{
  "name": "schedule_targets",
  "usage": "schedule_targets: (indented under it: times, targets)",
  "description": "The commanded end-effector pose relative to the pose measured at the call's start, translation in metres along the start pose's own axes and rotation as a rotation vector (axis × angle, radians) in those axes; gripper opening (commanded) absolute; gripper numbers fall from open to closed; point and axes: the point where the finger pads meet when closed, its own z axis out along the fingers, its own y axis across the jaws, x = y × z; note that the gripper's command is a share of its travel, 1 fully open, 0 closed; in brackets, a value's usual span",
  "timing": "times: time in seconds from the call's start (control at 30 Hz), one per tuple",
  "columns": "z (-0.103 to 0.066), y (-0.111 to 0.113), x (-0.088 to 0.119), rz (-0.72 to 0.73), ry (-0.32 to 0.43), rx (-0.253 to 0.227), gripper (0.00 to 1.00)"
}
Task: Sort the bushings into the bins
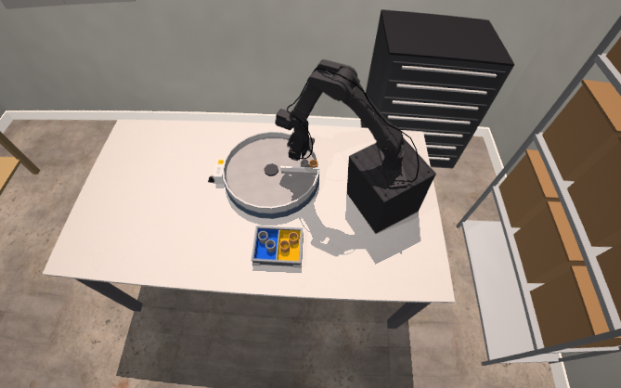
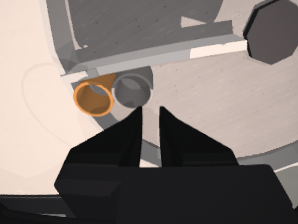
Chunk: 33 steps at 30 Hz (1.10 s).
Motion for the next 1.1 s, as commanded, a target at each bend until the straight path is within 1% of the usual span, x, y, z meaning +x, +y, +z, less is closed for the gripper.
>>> schedule_targets:
  times: [0.0,0.8,0.9,0.93,1.0,1.07]
  targets:
    - [0.0010,0.0017,0.0005,0.002,-0.015,-0.010,0.14]
    - [0.0010,0.0017,0.0005,0.002,-0.015,-0.010,0.14]
    - [0.0013,0.0070,-0.0015,0.003,-0.016,-0.017,0.14]
    - [0.0008,0.0089,-0.0027,0.002,-0.016,-0.017,0.14]
    - [-0.0033,0.0049,-0.0037,0.000,-0.013,0.000,0.14]
    - [-0.0047,0.0039,-0.0042,-0.001,-0.012,0.005,0.14]
